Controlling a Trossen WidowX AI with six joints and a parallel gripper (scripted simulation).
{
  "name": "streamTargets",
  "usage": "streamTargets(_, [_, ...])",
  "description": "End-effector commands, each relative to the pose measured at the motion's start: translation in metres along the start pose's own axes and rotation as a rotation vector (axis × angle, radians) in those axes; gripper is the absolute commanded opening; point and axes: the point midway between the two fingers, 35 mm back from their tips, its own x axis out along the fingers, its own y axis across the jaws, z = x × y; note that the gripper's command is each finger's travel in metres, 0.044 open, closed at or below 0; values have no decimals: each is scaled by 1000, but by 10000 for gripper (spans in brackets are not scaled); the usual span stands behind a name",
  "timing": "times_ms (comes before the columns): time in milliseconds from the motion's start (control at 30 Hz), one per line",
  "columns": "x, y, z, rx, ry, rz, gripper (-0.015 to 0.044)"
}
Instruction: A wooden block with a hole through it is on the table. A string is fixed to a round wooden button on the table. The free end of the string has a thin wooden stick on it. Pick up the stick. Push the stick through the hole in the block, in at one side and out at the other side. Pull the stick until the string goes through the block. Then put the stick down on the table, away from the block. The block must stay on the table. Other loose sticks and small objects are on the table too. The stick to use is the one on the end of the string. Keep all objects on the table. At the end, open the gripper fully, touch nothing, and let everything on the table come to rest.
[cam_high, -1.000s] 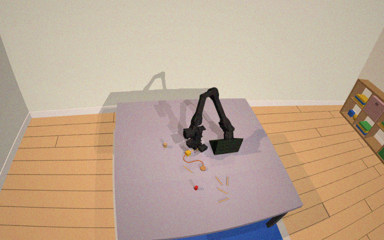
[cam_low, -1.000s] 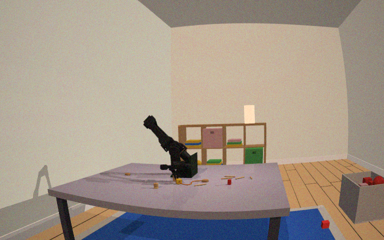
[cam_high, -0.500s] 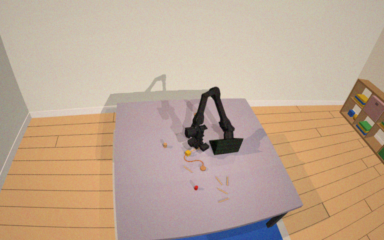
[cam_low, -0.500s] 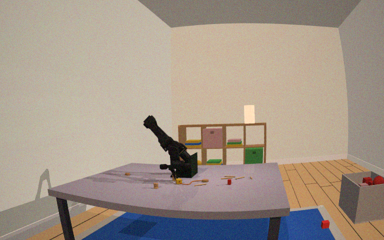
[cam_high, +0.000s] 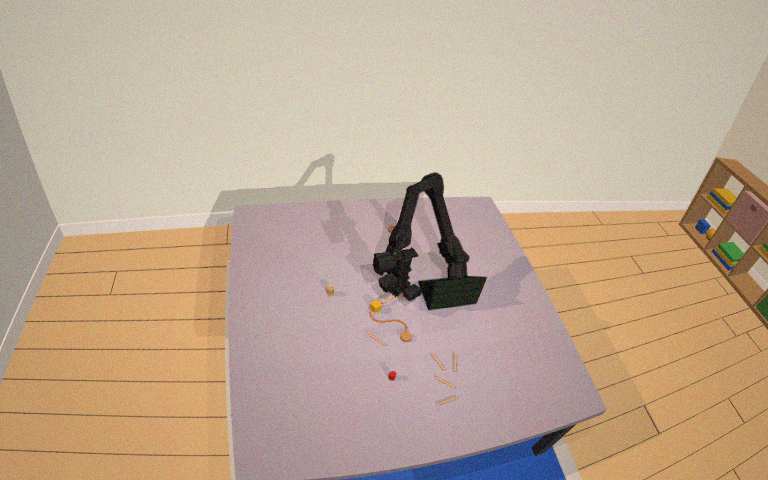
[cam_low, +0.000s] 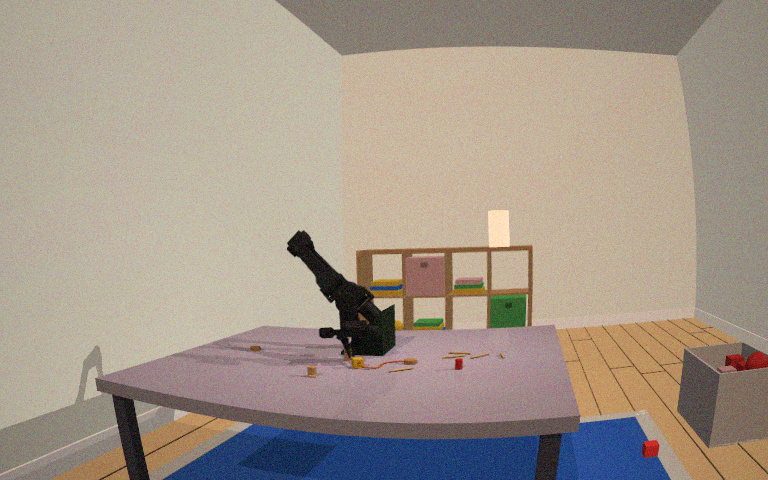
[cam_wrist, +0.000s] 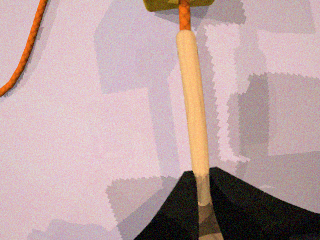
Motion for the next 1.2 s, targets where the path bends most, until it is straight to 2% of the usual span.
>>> streamTargets(0, [1, 0, -6, -4, 4, 0, 0])
streamTargets(1167, [-1, -27, -33, -134, 5, 3, 0])
